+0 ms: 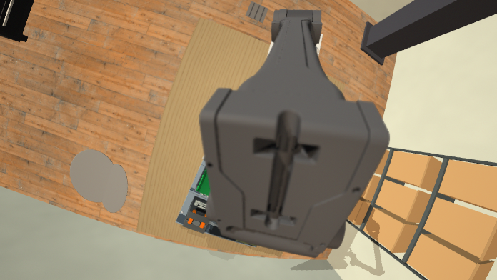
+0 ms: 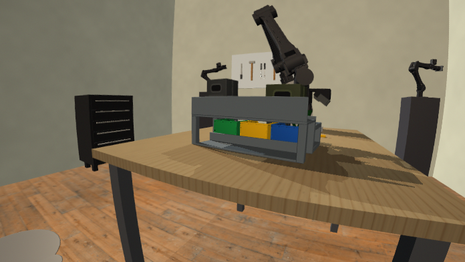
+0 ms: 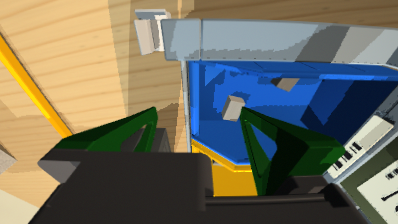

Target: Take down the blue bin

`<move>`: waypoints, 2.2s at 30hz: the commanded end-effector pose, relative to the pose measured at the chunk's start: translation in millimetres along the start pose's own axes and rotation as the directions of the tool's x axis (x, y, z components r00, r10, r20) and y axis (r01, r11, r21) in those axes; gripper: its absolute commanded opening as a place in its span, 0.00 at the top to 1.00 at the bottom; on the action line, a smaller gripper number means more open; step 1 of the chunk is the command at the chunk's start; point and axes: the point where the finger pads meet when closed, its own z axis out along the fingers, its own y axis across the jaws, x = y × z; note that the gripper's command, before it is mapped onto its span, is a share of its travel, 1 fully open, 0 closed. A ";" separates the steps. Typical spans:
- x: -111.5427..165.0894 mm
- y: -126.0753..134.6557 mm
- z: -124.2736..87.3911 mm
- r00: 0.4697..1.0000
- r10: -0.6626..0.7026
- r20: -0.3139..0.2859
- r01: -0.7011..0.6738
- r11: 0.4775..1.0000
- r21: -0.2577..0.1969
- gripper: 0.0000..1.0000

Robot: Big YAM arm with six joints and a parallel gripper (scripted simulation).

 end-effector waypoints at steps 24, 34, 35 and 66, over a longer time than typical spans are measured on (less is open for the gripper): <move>8.2 7.4 15.1 1.000 0.003 -0.009 -0.003 1.000 -0.021 0.10; 8.2 7.4 15.1 1.000 0.003 -0.009 -0.003 1.000 -0.021 0.10; 8.2 7.4 15.1 1.000 0.003 -0.009 -0.003 1.000 -0.021 0.10; 10.7 3.3 4.8 1.000 0.017 -0.003 -0.017 1.000 -0.003 0.10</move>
